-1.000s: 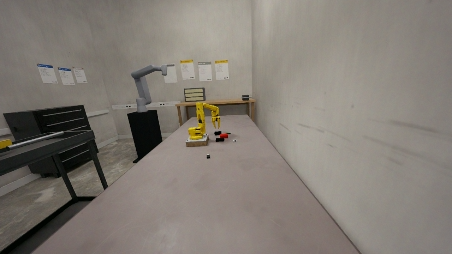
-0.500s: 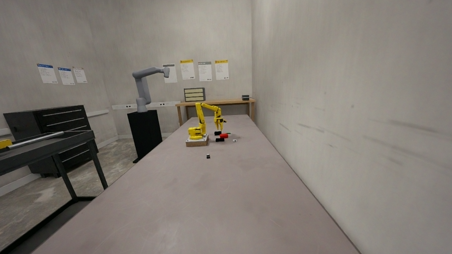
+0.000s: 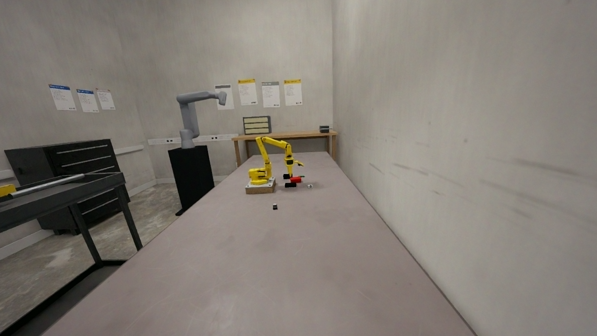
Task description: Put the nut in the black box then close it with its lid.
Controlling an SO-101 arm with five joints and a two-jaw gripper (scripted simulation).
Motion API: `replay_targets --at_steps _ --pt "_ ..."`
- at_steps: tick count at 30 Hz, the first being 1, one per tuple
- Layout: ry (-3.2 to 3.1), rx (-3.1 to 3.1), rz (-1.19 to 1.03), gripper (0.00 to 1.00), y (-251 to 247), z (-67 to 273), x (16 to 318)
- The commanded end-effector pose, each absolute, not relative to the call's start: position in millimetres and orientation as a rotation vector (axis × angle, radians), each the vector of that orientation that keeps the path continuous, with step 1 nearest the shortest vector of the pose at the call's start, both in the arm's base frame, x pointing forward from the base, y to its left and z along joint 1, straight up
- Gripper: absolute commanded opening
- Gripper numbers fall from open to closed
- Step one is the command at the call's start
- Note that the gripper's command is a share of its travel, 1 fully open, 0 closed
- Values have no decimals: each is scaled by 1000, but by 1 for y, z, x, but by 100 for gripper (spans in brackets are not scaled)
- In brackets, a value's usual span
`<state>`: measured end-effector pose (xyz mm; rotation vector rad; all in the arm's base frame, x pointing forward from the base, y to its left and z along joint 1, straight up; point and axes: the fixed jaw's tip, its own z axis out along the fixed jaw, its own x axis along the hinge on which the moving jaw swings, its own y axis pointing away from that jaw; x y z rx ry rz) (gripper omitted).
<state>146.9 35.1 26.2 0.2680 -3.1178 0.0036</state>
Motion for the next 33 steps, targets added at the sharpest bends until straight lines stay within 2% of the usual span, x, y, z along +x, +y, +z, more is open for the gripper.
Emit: replay_targets --at_steps 1,33 --pt "-3144 93 -1 27 26 26 147" --pt "-3146 21 -1 28 23 27 148"
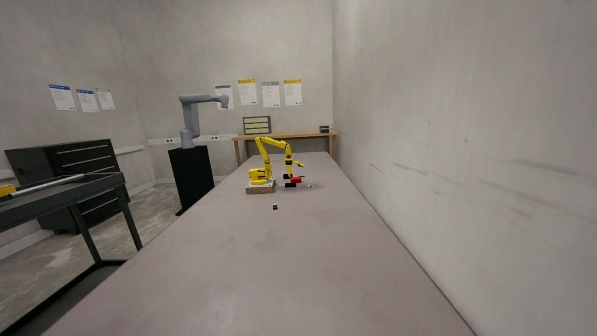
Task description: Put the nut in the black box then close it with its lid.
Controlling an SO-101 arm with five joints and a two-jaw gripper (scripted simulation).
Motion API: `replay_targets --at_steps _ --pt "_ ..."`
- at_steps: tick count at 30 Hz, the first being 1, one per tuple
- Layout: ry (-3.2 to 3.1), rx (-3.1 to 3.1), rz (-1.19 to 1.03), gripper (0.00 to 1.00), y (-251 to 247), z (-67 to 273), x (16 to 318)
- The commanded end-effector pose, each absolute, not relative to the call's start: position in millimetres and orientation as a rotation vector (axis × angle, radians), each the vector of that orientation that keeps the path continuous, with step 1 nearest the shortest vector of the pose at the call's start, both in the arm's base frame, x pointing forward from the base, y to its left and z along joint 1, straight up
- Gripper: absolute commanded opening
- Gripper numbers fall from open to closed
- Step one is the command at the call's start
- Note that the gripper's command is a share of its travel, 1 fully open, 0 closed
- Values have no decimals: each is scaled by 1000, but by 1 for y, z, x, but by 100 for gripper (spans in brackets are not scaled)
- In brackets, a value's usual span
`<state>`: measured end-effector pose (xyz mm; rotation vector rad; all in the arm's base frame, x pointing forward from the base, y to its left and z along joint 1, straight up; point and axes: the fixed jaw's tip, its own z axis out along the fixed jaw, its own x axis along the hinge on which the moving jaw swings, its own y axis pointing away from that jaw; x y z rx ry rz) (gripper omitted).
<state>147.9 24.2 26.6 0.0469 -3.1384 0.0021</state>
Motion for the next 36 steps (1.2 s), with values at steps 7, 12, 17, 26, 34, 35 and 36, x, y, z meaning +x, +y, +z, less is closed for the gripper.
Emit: replay_targets --at_steps 7,12,17,26,34,35,36 --pt "-3146 21 -1 28 23 29 149" --pt "-3146 21 -1 28 23 29 149" --pt "-3146 21 -1 28 23 30 150" --pt "-3146 21 -1 28 23 32 152" --pt "-3146 21 -1 28 23 32 152" --pt "-3146 21 -1 28 23 32 152" --pt "-3146 21 -1 28 23 32 152"
